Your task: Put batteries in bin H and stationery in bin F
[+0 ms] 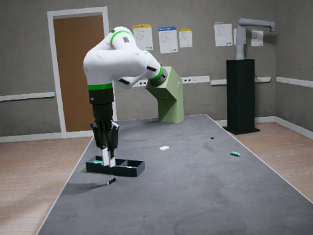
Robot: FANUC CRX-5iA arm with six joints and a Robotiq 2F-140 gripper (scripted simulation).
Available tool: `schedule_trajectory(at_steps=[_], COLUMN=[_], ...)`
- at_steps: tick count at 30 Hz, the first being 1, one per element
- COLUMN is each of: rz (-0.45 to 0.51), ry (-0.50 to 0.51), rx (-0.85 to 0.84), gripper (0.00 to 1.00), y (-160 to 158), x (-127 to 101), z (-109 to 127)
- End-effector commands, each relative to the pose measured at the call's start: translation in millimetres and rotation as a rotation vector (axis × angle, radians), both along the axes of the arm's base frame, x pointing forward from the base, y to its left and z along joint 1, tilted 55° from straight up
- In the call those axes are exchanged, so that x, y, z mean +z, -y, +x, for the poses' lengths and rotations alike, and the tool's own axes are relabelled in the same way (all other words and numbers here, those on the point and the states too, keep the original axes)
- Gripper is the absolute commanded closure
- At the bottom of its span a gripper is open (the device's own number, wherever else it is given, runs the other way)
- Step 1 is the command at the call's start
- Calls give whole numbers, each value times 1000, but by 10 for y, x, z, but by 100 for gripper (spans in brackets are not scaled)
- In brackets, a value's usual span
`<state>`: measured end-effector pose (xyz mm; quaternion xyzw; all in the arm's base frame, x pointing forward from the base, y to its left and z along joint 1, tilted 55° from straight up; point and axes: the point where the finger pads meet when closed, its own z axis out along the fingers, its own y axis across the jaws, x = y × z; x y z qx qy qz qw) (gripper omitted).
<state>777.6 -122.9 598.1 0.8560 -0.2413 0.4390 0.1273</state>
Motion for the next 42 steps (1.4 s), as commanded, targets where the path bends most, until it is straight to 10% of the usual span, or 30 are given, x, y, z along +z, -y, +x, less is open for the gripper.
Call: schedule_trajectory(at_steps=[1,42], rz=[13,13], ry=[11,11], rx=[-19,-19], gripper=[74,74], y=[-1,172], x=[5,-227], z=[0,276])
